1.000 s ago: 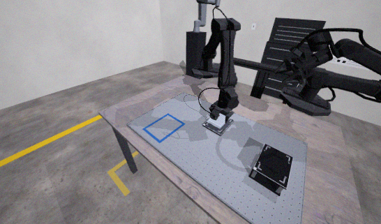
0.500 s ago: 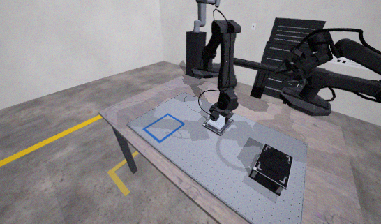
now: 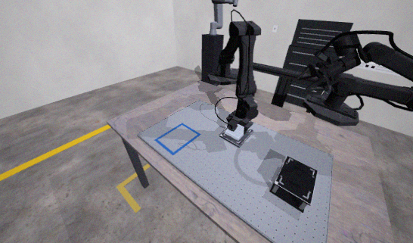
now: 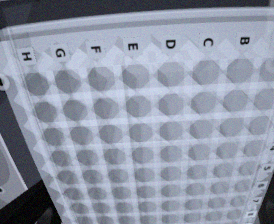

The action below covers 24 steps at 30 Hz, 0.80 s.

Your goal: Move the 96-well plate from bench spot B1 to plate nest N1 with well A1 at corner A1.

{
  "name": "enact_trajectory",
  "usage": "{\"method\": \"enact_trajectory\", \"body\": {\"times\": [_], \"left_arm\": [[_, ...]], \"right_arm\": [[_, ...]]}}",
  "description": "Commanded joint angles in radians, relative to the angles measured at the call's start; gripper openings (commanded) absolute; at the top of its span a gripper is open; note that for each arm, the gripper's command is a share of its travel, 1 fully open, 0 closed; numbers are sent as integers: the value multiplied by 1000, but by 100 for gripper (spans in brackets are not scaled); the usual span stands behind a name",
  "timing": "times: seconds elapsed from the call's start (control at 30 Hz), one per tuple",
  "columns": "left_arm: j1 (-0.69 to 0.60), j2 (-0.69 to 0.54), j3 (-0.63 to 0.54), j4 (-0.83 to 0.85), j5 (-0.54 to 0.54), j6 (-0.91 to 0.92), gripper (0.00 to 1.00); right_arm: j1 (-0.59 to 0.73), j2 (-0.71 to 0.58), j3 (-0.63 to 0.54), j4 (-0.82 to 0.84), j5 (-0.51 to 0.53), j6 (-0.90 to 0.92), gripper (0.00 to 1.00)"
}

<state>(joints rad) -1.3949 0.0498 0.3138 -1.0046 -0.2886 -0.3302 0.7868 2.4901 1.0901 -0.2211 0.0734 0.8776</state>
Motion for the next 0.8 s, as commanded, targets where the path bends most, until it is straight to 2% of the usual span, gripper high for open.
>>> {"method": "enact_trajectory", "body": {"times": [0.0,0.5,0.57,0.77], "left_arm": [[-10,-11,6,-13,-8,-7,100],[-10,-11,6,-13,-8,-7,100],[-10,-11,6,-13,-8,-7,100],[-10,-11,6,-13,-8,-7,100]], "right_arm": [[-2,-50,-1,-60,-5,12,82],[-4,-73,18,-42,-3,7,82],[-2,-81,27,-87,6,-2,82],[-1,-91,36,-90,6,-1,82]]}}
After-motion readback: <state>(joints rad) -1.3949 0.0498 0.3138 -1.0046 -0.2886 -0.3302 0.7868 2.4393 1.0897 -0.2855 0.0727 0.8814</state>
